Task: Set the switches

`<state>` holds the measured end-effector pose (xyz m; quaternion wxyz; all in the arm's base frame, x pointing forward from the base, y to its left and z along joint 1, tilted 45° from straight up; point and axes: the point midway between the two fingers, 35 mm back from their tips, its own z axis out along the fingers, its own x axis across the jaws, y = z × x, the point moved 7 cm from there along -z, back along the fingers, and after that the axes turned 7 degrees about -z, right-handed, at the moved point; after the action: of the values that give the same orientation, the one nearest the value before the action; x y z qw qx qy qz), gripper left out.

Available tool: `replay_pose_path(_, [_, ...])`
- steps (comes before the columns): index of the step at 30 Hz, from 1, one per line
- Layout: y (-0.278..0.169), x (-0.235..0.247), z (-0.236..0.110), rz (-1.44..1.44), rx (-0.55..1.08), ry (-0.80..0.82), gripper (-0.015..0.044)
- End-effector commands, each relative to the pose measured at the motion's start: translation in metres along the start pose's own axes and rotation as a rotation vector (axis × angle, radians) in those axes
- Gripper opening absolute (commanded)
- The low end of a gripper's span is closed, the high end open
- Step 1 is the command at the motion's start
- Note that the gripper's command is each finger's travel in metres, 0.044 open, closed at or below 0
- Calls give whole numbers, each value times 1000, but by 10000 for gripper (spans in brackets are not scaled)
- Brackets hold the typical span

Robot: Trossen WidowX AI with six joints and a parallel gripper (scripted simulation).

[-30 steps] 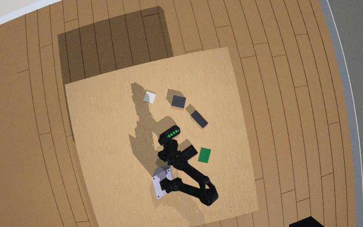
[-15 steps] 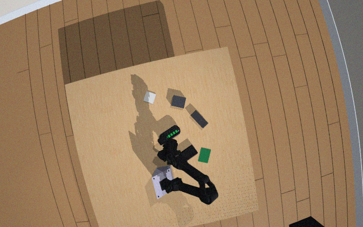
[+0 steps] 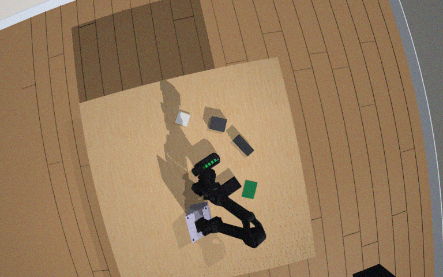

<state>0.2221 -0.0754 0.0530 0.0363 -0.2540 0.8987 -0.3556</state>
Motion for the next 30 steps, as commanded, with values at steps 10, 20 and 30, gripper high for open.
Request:
replay_pose_path(10, [-1,-7,3,5,-1,3,0])
replay_pose_path(20, [-1,-18,6,5,-1,3,0])
replay_pose_path(30, [-2,-27,9,5,-1,2,0])
